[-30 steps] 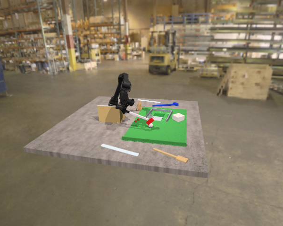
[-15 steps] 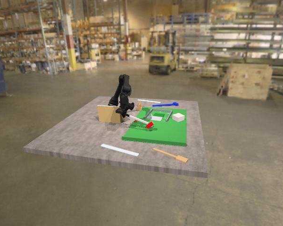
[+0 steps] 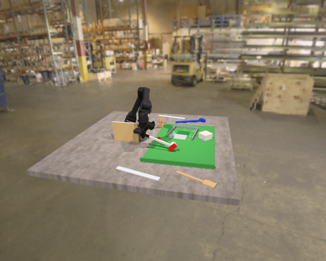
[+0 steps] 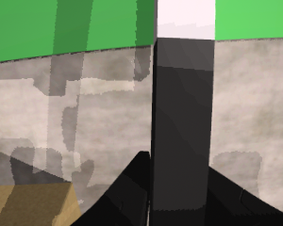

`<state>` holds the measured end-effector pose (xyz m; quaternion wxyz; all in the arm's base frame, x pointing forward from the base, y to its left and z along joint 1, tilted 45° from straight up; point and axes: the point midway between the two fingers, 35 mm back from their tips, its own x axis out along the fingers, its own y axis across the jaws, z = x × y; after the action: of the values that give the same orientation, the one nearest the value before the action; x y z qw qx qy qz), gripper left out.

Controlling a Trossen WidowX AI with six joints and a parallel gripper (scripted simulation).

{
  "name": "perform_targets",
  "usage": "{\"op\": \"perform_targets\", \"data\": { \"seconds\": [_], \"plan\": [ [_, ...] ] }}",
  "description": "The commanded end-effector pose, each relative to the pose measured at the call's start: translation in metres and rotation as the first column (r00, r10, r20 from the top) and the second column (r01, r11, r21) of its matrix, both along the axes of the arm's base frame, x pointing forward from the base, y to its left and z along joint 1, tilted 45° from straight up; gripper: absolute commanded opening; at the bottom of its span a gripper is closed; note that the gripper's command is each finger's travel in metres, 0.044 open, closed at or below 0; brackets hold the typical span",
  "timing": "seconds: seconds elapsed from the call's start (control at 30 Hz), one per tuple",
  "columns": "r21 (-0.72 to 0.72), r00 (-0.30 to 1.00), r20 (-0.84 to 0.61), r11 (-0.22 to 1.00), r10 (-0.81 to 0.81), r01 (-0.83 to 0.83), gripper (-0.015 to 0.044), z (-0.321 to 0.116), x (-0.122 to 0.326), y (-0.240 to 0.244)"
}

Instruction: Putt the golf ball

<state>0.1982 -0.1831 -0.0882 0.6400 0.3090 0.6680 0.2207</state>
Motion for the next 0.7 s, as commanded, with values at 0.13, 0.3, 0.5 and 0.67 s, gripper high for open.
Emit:
{"op": "perform_targets", "data": {
  "seconds": [0.13,0.3,0.5,0.67],
  "plan": [
    [-0.002,1.000,0.001,1.000,-0.002,0.002,0.0000,0.001,0.000,-0.001],
    [-0.002,1.000,0.002,1.000,-0.005,0.005,0.0000,-0.005,-0.001,-0.006],
    [-0.001,1.000,0.006,1.000,-0.012,0.012,0.0000,-0.021,-0.004,-0.020],
    [-0.001,1.000,0.006,1.000,-0.012,0.012,0.0000,-0.022,-0.004,-0.020]
  ]
}}
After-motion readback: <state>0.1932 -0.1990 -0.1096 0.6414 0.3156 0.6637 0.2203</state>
